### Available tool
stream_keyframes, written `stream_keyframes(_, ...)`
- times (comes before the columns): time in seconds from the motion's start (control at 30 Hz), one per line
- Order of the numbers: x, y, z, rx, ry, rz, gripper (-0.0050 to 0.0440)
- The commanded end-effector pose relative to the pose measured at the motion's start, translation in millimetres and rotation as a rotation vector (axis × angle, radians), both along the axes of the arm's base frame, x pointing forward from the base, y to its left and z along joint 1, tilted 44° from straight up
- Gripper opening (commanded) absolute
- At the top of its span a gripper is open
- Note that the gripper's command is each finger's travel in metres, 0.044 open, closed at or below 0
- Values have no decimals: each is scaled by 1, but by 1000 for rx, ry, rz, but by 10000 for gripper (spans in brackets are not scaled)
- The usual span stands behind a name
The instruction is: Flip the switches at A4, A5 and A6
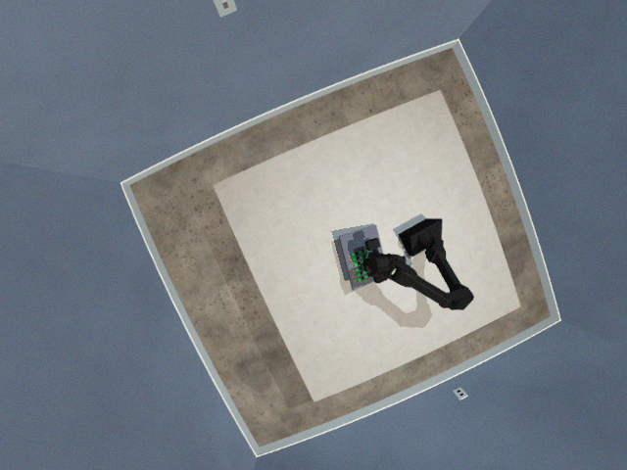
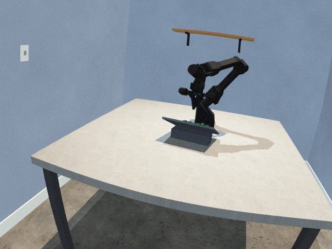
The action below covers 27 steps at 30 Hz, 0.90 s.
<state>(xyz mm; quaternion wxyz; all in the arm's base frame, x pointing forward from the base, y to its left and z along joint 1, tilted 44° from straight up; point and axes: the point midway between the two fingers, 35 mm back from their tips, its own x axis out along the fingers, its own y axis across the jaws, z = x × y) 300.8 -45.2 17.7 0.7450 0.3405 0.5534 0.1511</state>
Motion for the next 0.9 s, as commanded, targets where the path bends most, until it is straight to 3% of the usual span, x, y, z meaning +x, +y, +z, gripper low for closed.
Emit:
stream_keyframes(0.0,-5,-1,-4,3,2,2,0)
stream_keyframes(0.2,6,19,-28,-1,-16,-14,0)
stream_keyframes(0.87,12,32,-43,-1,-17,-15,0)
